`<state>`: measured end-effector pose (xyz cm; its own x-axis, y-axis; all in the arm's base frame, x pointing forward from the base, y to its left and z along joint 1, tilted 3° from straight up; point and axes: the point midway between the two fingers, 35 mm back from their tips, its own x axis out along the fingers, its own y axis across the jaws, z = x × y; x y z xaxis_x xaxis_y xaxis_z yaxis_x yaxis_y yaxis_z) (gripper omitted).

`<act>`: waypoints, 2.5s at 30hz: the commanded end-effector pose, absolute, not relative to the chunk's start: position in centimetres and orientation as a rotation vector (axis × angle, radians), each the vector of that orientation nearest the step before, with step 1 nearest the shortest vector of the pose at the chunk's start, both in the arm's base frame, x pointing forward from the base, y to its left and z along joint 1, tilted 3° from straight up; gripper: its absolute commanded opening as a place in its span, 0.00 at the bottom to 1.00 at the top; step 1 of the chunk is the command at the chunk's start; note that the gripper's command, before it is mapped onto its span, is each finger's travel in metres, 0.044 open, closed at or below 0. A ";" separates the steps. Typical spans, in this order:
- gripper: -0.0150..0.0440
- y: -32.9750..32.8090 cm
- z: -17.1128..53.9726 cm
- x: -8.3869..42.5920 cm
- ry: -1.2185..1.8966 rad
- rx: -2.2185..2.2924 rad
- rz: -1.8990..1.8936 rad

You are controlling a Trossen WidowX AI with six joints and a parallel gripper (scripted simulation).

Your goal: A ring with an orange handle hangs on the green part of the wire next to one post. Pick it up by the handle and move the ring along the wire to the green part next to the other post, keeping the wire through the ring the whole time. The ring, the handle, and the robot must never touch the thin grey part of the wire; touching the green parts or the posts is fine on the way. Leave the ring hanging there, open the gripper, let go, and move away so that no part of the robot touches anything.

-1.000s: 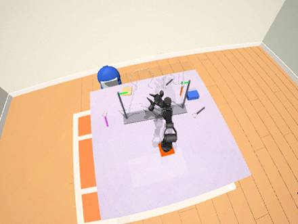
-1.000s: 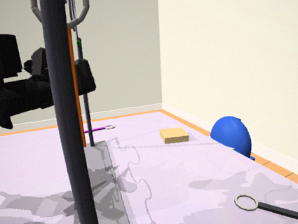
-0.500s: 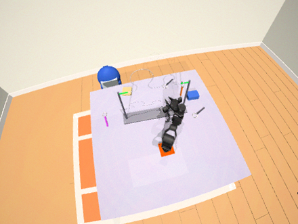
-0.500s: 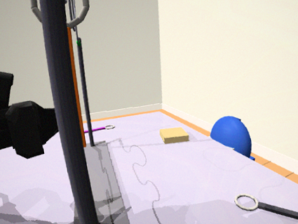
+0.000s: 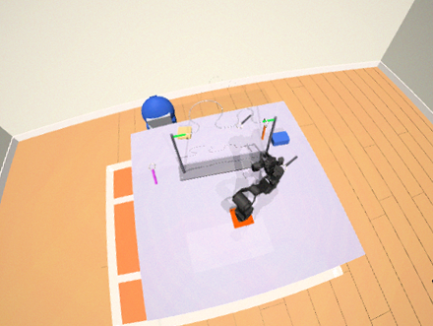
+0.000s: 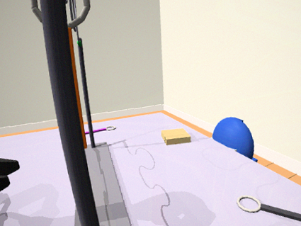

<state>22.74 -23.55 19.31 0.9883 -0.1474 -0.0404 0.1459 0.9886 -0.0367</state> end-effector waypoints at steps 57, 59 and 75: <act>0.53 -26.7 23.8 31.8 0.036 -0.013 -0.178; 0.53 -26.7 23.8 32.1 0.035 -0.013 -0.178; 0.53 -26.9 23.7 33.9 0.033 -0.013 -0.178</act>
<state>33.72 -26.74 23.75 0.9848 -0.1706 -0.0318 0.1699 0.9852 -0.0228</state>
